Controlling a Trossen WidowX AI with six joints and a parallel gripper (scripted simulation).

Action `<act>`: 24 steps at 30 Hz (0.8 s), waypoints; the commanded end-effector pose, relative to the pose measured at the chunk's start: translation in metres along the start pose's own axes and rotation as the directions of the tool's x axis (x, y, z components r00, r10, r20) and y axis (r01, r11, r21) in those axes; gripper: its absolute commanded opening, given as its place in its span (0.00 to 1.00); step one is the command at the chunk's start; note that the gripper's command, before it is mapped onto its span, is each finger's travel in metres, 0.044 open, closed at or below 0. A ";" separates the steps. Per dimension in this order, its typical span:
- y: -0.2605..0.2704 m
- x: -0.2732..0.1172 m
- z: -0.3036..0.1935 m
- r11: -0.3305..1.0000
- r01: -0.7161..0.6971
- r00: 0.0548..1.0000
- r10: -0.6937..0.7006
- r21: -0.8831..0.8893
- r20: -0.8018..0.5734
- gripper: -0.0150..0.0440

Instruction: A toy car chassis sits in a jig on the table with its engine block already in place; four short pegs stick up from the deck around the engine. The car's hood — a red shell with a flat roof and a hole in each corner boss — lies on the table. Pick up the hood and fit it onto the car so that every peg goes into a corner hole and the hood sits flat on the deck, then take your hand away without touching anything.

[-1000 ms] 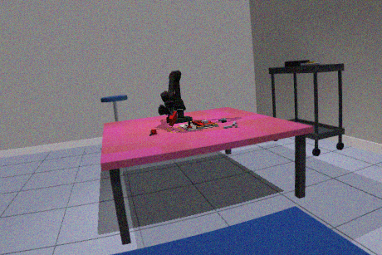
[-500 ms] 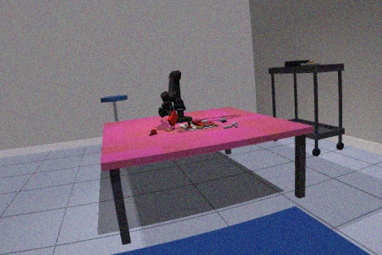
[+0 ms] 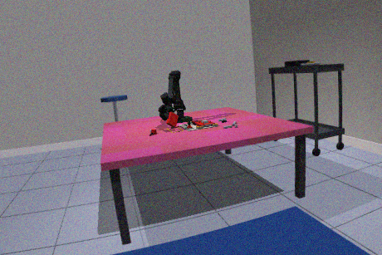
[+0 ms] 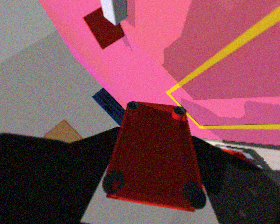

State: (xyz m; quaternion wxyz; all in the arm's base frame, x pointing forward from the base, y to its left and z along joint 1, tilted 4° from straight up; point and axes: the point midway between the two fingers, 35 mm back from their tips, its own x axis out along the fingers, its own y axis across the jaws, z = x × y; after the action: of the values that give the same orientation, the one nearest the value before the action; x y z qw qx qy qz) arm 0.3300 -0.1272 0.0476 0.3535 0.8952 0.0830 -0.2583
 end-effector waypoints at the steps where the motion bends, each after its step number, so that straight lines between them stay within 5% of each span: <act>1: -0.007 0.002 0.005 0.994 0.011 1.000 -0.011 0.110 0.003 0.25; 16: -0.027 0.006 0.027 0.849 0.008 1.000 -0.012 0.528 0.004 0.25; 22: -0.021 0.006 0.022 0.886 -0.001 1.000 -0.001 0.463 0.004 0.25; 24: -0.023 0.006 0.024 0.874 0.001 1.000 -0.003 0.487 0.003 0.34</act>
State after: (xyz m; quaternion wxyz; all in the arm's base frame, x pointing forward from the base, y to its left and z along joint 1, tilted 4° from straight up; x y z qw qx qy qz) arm 0.3181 -0.1268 0.0167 0.1195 0.9543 0.0166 -0.2732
